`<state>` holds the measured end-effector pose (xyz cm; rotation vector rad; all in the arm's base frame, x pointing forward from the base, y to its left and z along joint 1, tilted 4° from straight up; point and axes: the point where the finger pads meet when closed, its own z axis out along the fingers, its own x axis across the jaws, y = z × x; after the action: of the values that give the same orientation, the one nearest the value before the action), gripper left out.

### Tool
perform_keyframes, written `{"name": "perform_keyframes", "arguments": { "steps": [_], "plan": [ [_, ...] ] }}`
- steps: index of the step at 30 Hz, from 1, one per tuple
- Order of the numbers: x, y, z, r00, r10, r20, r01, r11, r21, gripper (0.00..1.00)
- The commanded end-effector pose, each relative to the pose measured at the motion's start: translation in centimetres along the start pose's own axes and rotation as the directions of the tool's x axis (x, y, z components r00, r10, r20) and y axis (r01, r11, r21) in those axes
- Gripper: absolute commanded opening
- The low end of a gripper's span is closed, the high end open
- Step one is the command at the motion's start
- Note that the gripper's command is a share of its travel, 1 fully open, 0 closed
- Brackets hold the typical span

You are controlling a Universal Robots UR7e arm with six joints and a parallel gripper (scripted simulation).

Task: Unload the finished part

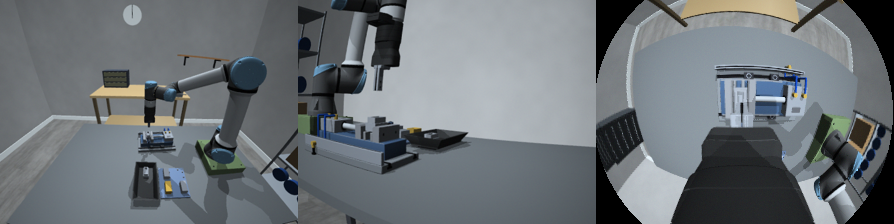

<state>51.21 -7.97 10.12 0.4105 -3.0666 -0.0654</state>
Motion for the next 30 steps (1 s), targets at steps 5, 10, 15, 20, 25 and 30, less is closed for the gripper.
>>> {"name": "perform_keyframes", "arguments": {
  "steps": [5, 10, 15, 20, 25, 30],
  "plan": [
    [-0.03, -0.02, -0.06, 1.000, 0.000, 0.001, 0.000, 1.000, 0.001, 0.00],
    [-0.03, -0.02, -0.06, 1.000, 0.000, 0.001, 0.000, 1.000, 0.001, 0.00],
    [-0.03, -0.02, -0.06, 1.000, 0.000, 0.001, 0.000, 1.000, 0.001, 0.00],
    [-0.03, -0.02, -0.06, 1.000, 0.000, 0.001, 0.000, 1.000, 0.001, 1.00],
    [-0.03, -0.02, -0.06, 1.000, 0.000, 0.001, 0.000, 1.000, 0.001, 1.00],
    [-0.03, -0.02, -0.06, 1.000, 0.000, 0.001, 0.000, 1.000, 0.001, 1.00]
  ]
}}
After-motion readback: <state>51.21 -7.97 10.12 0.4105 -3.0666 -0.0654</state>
